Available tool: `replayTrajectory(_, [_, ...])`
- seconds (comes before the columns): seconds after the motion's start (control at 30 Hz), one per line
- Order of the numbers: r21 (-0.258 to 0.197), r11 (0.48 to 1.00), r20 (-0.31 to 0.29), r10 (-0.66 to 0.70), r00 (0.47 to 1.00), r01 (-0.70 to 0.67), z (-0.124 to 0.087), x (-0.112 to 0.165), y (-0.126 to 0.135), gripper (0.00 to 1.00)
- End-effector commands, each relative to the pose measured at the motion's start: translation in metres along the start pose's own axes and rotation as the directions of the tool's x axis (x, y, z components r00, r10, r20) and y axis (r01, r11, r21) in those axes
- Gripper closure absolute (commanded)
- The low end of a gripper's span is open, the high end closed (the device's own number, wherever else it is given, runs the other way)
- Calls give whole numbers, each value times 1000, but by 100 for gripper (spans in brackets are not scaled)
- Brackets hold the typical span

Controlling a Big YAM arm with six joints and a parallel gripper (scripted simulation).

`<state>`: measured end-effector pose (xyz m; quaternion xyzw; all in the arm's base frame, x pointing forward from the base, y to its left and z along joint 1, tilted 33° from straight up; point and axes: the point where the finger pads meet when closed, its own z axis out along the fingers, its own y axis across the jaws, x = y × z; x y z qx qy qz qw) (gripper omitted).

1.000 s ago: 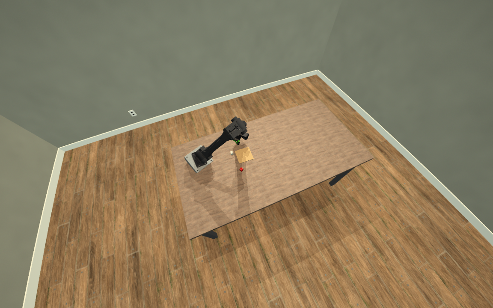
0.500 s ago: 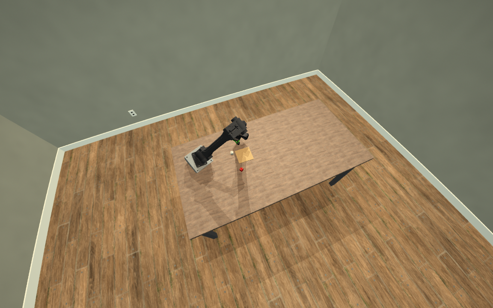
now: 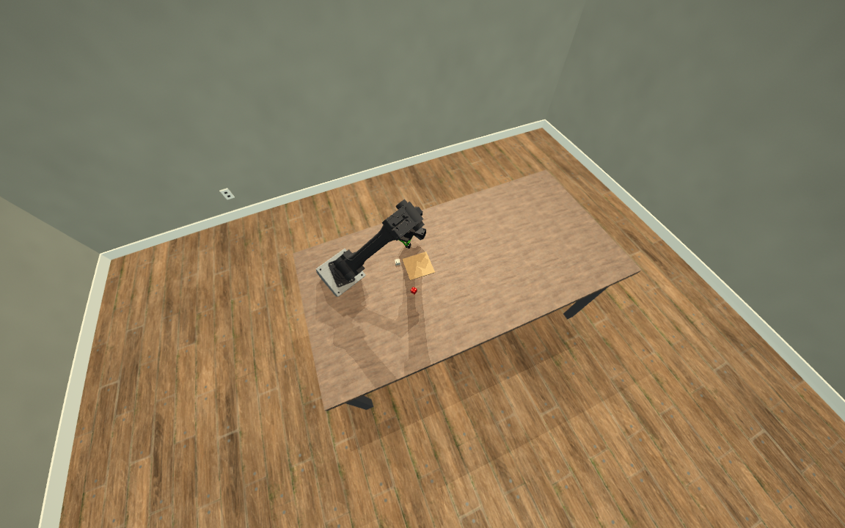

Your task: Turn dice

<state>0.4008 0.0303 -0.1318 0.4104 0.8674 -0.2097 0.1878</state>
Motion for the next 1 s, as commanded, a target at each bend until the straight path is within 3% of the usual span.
replayTrajectory(0.0, [1, 1000, 6, -9, 1000, 9, 4, 5, 2, 61])
replayTrajectory(0.97, [-9, 1000, 10, -5, 1000, 5, 1, 5, 11, 61])
